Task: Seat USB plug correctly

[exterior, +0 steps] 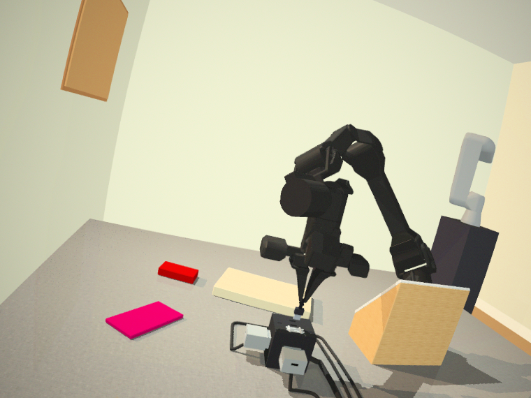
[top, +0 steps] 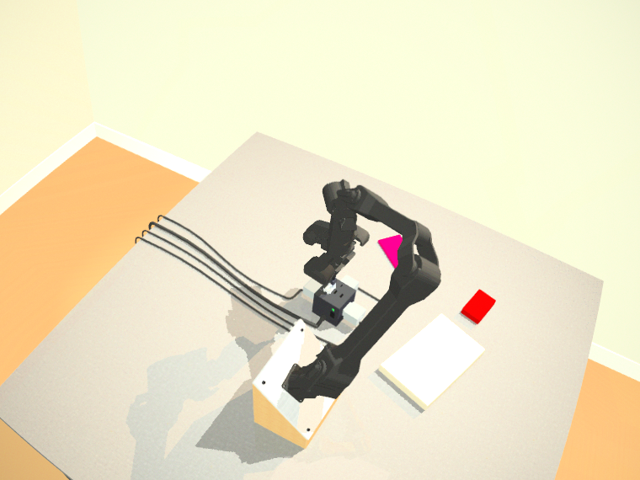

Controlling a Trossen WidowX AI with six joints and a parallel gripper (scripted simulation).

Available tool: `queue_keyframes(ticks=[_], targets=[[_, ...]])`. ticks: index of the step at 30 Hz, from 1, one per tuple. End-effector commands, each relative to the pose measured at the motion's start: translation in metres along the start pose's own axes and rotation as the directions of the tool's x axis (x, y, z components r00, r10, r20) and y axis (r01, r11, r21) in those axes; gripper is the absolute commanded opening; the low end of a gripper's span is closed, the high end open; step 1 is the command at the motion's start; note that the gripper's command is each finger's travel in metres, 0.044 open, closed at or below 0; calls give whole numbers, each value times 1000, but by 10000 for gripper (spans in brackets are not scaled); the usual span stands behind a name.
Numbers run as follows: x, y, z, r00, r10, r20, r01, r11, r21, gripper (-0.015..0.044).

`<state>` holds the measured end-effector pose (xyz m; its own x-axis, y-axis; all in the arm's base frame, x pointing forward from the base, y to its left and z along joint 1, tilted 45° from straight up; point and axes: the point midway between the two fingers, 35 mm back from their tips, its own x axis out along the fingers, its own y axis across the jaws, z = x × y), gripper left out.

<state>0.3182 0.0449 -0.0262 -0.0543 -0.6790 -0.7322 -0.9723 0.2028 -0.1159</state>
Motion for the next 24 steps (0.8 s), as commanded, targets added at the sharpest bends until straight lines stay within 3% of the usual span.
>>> queue_keyframes(ticks=[1, 24], targets=[[1, 0, 1, 1000, 3, 8, -3, 1000, -4, 0], [3, 0, 2, 1000, 3, 27, -3, 1000, -7, 0]])
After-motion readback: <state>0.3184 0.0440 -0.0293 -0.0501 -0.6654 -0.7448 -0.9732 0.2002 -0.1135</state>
